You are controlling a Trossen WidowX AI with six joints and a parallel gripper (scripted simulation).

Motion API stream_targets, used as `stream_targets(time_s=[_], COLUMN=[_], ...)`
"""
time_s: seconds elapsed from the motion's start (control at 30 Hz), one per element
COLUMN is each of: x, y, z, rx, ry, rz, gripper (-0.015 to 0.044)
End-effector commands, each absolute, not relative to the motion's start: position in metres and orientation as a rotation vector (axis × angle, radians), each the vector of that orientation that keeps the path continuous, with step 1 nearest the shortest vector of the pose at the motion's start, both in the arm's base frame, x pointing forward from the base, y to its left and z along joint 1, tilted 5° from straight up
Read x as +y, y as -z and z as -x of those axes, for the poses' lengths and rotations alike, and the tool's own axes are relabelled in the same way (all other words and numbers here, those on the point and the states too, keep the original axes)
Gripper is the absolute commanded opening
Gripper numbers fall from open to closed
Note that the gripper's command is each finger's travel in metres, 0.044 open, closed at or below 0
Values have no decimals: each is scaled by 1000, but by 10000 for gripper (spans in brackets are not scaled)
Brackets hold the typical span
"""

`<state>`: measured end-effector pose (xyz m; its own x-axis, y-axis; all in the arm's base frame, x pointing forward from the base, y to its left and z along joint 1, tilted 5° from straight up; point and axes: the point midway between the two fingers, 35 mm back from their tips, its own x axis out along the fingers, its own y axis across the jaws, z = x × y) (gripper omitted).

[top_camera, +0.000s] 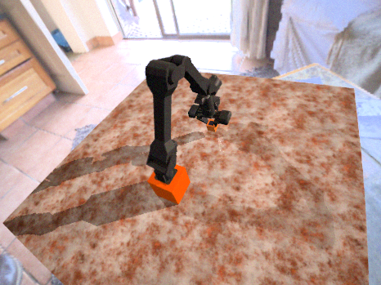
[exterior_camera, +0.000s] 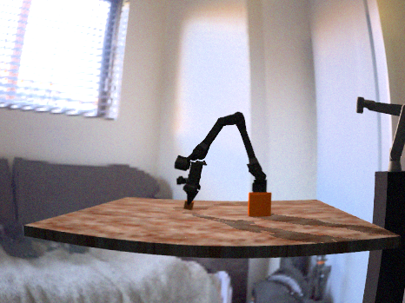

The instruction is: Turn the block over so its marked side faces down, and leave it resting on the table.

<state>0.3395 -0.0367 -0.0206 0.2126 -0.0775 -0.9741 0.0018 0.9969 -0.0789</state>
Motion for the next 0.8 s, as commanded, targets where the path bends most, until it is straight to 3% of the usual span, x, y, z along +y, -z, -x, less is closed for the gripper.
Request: stream_targets(time_s=[0.0, 0.77], x=[-36, -37], y=[23, 27], z=[-337, -333], rx=[1300, 994], ry=[44, 33], rz=[66, 76], gripper=[0, 0])
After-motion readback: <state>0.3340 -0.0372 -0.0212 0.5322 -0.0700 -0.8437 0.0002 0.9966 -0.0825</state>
